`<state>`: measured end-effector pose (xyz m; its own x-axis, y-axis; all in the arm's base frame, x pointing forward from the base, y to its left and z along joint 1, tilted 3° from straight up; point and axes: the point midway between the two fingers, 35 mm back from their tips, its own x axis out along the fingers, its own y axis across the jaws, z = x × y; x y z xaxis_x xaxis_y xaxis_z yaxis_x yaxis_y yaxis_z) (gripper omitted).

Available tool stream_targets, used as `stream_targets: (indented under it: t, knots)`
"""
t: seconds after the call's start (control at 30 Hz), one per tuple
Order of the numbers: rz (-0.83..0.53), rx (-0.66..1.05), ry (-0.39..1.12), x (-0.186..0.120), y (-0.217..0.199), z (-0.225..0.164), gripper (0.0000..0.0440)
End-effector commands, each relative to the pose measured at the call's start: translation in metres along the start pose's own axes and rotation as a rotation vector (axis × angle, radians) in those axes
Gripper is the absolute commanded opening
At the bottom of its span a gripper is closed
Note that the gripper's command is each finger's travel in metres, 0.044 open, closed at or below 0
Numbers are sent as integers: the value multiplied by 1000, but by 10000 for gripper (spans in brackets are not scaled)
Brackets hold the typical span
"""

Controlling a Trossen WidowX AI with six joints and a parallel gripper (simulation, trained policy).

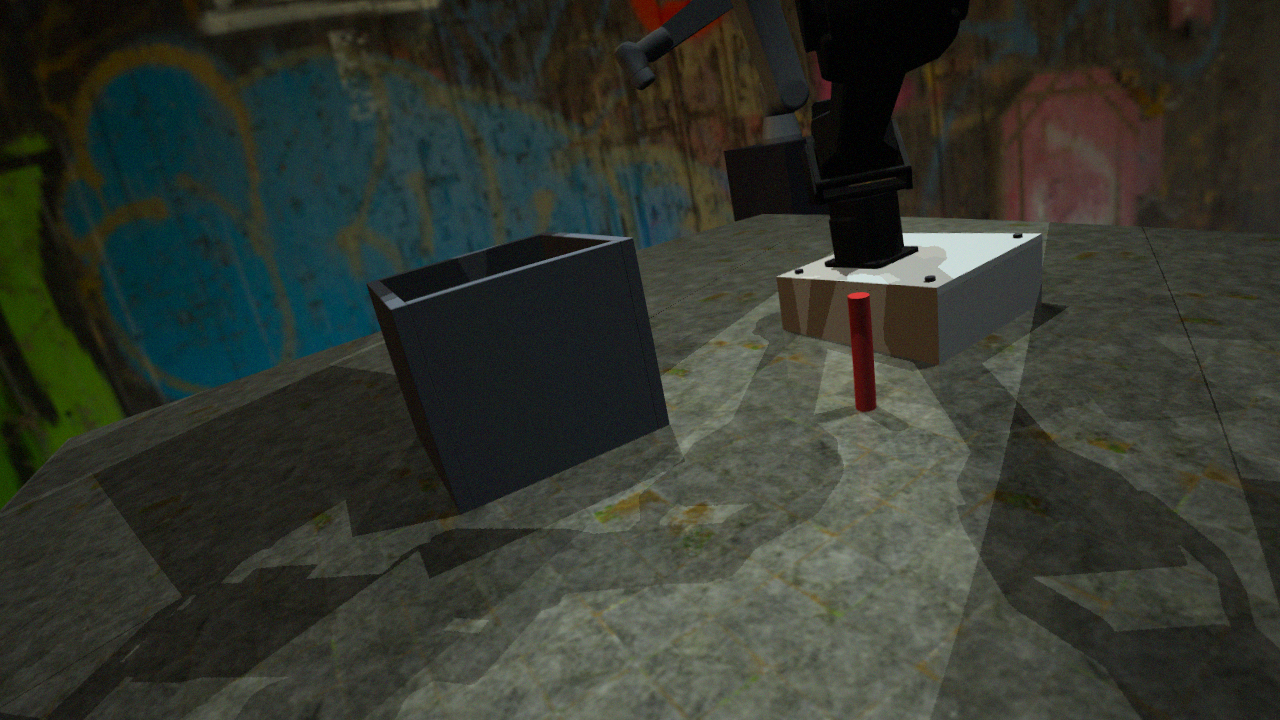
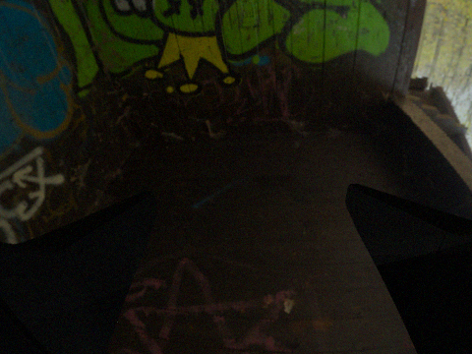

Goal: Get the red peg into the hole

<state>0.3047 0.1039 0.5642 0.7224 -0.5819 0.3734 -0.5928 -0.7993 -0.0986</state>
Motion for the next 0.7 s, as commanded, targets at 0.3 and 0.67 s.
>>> stream_targets:
  t: [0.3, 0.67]
  knots:
    - [-87, 433, 53, -33, 42, -59, 439]
    - [-141, 811, 57, -48, 87, -92, 435]
